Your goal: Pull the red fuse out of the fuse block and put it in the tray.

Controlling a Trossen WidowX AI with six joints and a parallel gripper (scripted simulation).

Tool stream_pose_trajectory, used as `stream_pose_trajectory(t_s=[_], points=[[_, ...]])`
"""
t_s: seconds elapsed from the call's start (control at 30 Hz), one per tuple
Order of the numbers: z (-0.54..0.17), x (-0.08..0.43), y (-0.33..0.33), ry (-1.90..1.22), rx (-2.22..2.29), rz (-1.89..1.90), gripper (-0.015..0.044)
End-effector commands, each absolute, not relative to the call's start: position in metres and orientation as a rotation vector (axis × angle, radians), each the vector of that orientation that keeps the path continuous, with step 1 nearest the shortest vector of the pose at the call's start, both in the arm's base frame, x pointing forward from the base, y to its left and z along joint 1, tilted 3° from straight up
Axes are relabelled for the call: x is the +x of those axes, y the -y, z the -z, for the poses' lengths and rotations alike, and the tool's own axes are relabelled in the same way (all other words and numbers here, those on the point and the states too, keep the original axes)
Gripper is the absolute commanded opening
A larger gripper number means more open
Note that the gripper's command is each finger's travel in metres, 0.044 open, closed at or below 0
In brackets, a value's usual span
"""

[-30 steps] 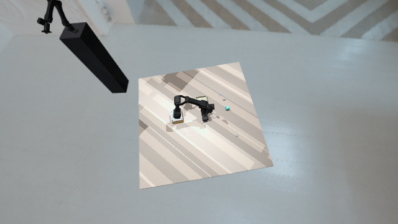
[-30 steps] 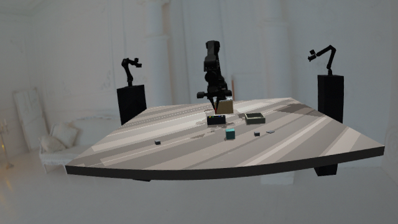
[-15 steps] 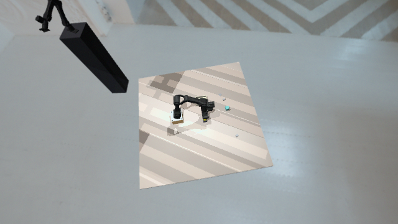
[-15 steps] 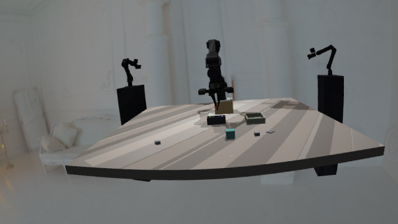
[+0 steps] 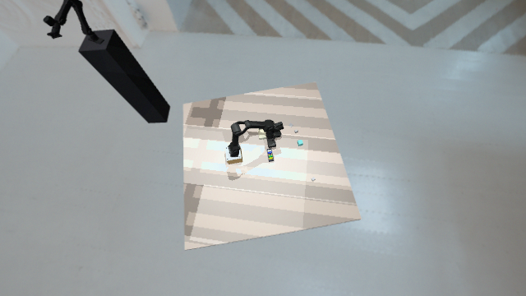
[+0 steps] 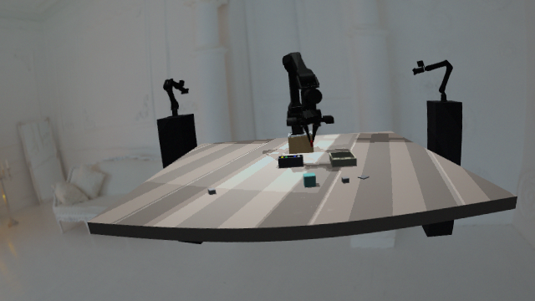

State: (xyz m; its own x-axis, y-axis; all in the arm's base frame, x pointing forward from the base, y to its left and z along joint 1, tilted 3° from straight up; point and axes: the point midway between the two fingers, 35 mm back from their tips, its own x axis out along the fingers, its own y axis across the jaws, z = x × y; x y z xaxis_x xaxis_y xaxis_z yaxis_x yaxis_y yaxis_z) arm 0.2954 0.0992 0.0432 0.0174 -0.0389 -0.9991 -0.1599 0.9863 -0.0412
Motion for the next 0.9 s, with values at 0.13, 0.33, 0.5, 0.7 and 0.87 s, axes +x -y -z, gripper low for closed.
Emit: stream_pose_trajectory(t_s=[0.13,0.33,0.5,0.7,0.87], points=[[-0.041,0.288,-0.143,-1.558,-0.151,-0.099,0.0000],[-0.040,0.278,-0.177,-1.559,-0.149,-0.102,0.0000],[-0.038,0.266,-0.205,-1.560,-0.148,-0.103,0.0000],[-0.037,0.256,-0.224,-1.561,-0.147,-0.104,0.0000],[-0.031,0.256,-0.224,-1.561,-0.147,-0.104,0.0000]])
